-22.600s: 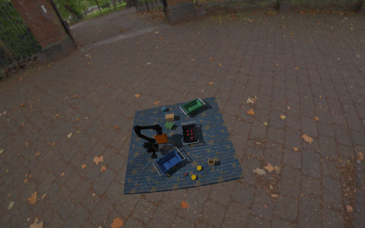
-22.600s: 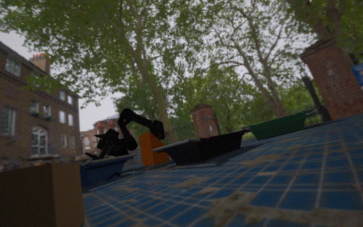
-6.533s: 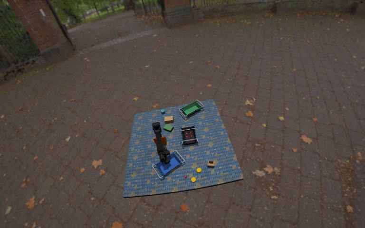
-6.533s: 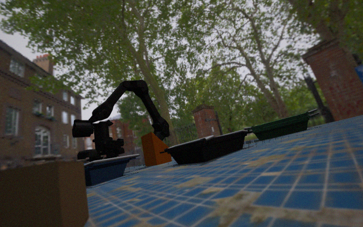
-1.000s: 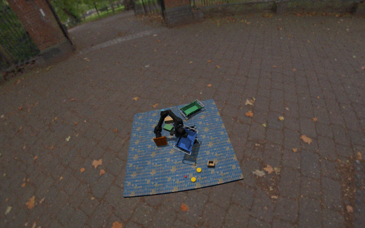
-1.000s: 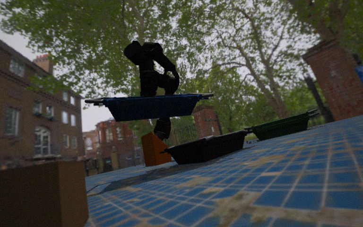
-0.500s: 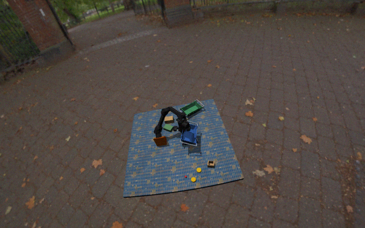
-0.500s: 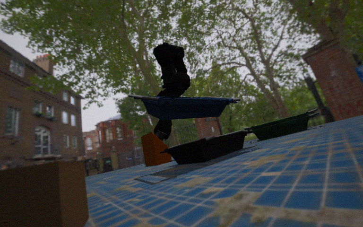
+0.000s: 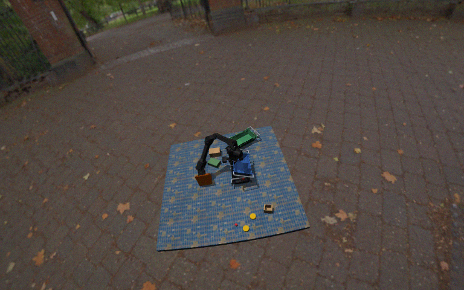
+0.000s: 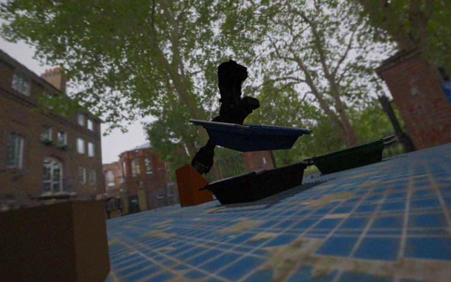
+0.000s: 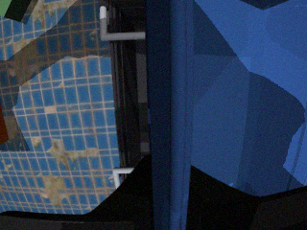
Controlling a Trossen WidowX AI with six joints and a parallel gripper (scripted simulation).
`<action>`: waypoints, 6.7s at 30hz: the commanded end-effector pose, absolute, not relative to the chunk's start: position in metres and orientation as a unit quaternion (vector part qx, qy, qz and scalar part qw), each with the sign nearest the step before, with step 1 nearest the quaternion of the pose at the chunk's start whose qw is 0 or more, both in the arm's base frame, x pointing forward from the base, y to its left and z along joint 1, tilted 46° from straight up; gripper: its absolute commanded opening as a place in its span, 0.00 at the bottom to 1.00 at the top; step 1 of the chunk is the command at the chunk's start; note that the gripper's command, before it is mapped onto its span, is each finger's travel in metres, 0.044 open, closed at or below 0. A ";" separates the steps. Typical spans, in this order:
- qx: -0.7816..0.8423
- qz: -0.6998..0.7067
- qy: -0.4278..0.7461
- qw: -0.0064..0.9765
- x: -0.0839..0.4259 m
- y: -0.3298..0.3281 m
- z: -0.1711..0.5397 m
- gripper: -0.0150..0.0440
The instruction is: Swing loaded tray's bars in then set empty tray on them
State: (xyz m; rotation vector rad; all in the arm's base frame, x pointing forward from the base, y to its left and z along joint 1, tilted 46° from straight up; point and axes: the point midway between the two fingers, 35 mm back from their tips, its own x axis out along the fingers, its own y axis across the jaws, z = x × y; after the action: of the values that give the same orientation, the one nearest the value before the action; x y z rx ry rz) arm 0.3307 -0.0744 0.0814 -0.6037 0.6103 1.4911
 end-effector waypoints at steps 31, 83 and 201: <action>-0.267 0.651 0.265 0.659 0.329 -0.077 0.086 0.25; -0.267 0.651 0.264 0.660 0.328 -0.035 0.046 0.25; -0.267 0.651 0.264 0.660 0.311 -0.021 0.031 0.25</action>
State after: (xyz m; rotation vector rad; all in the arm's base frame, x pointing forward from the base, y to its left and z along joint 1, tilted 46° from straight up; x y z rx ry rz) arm 0.3162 -0.0253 0.0342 -0.6163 0.5822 1.4525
